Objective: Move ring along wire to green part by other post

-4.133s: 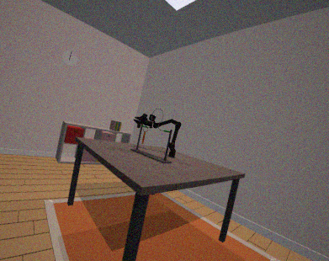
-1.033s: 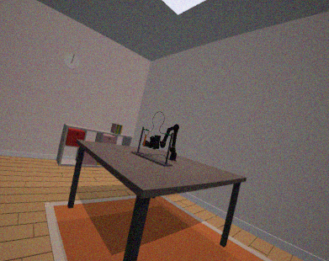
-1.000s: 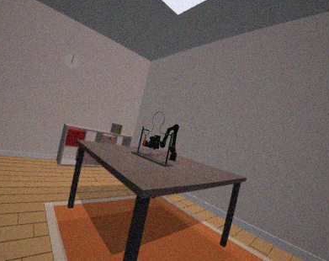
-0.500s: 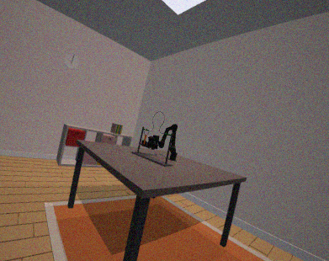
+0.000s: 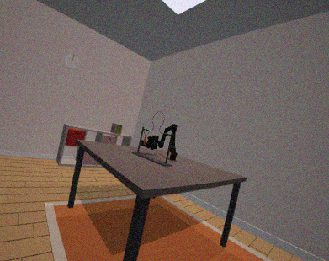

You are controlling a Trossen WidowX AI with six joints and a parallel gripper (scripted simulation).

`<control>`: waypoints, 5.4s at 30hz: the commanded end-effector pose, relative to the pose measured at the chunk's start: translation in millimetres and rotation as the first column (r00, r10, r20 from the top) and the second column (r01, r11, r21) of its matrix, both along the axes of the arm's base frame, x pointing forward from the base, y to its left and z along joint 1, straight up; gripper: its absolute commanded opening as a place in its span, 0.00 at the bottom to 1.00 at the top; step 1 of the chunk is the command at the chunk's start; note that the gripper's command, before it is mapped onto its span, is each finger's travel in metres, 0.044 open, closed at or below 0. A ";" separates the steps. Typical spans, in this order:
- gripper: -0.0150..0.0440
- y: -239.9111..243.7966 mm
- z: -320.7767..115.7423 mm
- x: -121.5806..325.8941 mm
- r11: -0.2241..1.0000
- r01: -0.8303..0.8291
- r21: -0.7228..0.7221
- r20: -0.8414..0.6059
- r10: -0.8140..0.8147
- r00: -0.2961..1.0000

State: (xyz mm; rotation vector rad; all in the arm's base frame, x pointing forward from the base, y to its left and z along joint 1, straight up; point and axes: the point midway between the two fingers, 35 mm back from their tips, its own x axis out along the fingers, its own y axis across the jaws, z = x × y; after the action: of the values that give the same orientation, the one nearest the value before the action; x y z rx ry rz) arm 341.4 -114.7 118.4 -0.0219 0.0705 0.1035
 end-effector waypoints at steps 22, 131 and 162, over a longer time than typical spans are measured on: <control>0.53 -0.8 -1.2 0.6 1.000 0.005 0.006 -0.002 -0.005 1.000; 0.00 39.5 20.3 -3.2 0.999 -0.017 0.042 -0.014 0.018 1.000; 0.00 124.1 39.3 -12.5 0.885 -0.022 0.465 -0.052 0.052 0.997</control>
State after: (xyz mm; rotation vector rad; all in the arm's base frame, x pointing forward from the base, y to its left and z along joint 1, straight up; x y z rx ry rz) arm 331.7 0.6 149.5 0.4037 0.1117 0.1537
